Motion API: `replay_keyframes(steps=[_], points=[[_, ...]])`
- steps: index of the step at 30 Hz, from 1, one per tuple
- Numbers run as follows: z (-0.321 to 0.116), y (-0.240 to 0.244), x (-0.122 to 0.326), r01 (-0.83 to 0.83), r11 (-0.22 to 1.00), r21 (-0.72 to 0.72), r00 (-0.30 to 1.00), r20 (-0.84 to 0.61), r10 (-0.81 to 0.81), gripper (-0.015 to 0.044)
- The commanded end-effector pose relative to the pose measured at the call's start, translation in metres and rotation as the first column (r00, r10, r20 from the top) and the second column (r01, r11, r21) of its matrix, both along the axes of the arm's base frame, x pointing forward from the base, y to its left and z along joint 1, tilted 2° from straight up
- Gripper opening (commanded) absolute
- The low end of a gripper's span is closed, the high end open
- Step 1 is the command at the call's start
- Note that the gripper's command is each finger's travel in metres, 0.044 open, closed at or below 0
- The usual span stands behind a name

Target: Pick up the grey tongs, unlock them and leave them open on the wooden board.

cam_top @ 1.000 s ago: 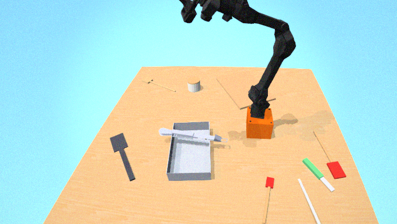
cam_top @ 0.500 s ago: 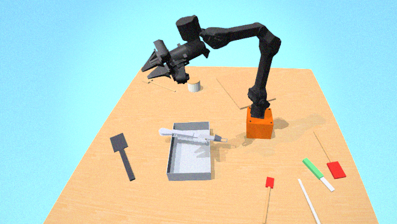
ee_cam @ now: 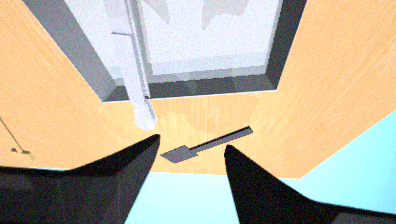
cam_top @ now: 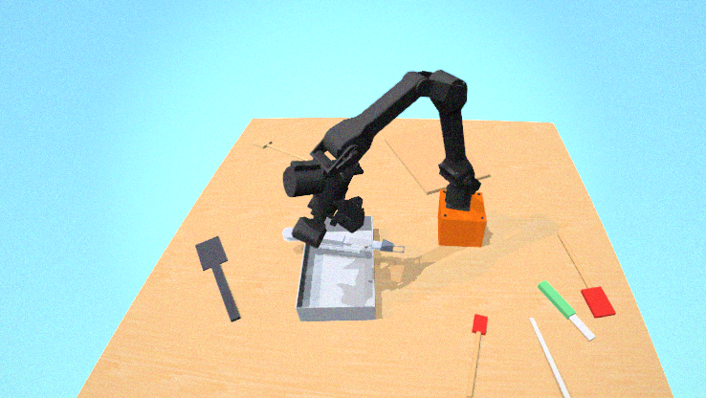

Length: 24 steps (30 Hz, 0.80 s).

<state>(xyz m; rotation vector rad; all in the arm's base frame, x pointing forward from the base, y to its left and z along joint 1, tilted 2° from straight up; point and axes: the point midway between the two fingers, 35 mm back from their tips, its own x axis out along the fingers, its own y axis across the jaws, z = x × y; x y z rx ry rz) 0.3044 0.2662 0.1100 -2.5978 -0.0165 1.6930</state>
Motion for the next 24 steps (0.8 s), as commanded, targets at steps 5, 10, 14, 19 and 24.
replay_keyframes(steps=[5,10,14,19,24], points=[[-0.08,-0.056,-0.059,-0.273,0.839,-0.471,0.934,-0.34,0.113,0.026],[-0.084,-0.062,-0.064,-0.305,0.81,-0.501,0.921,-0.373,0.116,0.026],[-0.084,-0.06,-0.071,-0.305,0.81,-0.501,0.92,-0.374,0.116,0.026],[-0.084,-0.06,-0.071,-0.305,0.81,-0.501,0.92,-0.374,0.116,0.026],[-0.088,-0.062,-0.071,-0.305,0.81,-0.501,0.92,-0.373,0.116,0.026]])
